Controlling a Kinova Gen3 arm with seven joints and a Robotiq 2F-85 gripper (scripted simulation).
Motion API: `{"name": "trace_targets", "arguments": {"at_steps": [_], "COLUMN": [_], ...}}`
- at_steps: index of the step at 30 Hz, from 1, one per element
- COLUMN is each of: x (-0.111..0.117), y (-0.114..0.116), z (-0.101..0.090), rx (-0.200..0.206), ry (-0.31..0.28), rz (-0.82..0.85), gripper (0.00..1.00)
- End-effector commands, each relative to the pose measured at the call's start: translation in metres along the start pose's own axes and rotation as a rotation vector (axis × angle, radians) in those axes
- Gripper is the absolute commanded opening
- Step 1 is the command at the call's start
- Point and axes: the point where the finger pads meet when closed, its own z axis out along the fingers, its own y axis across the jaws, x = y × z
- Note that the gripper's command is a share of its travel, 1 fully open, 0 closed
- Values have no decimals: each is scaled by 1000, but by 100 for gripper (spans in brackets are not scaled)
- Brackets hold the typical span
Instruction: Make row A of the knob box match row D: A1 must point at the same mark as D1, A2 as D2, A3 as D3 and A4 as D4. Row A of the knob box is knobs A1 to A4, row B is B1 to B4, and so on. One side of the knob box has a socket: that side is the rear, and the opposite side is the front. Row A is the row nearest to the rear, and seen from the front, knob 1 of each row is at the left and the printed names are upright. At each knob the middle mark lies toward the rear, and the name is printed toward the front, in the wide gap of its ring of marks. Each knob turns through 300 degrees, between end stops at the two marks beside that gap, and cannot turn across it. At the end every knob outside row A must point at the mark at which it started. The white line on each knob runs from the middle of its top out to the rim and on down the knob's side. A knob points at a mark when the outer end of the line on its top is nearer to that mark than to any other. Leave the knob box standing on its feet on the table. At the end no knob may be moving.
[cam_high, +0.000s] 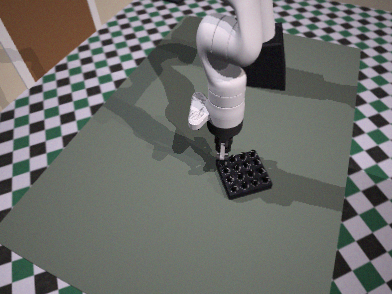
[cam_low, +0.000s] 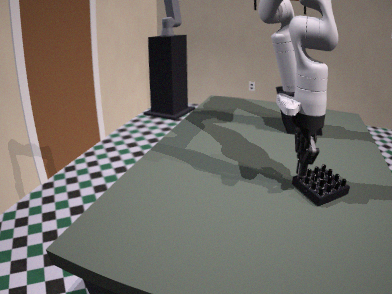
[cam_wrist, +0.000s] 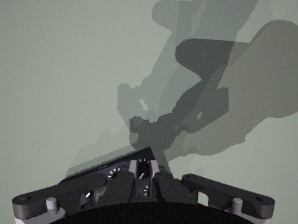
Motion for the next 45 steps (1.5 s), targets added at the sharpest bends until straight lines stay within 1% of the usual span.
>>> {"name": "trace_targets", "arguments": {"at_steps": [1,3,5,20,22,36,39,45], "x": [0,0,0,0,0,0,0,0], "y": [0,0,0,0,0,0,0,0], "z": [0,0,0,0,0,0,0,0], "rx": [0,0,0,0,0,1,1,1], "ry": [3,3,3,3,3,3,3,3], "rz": [46,97,97,506,506,852,873,987], "gripper": [8,8,8,8,8,8,8,8]}}
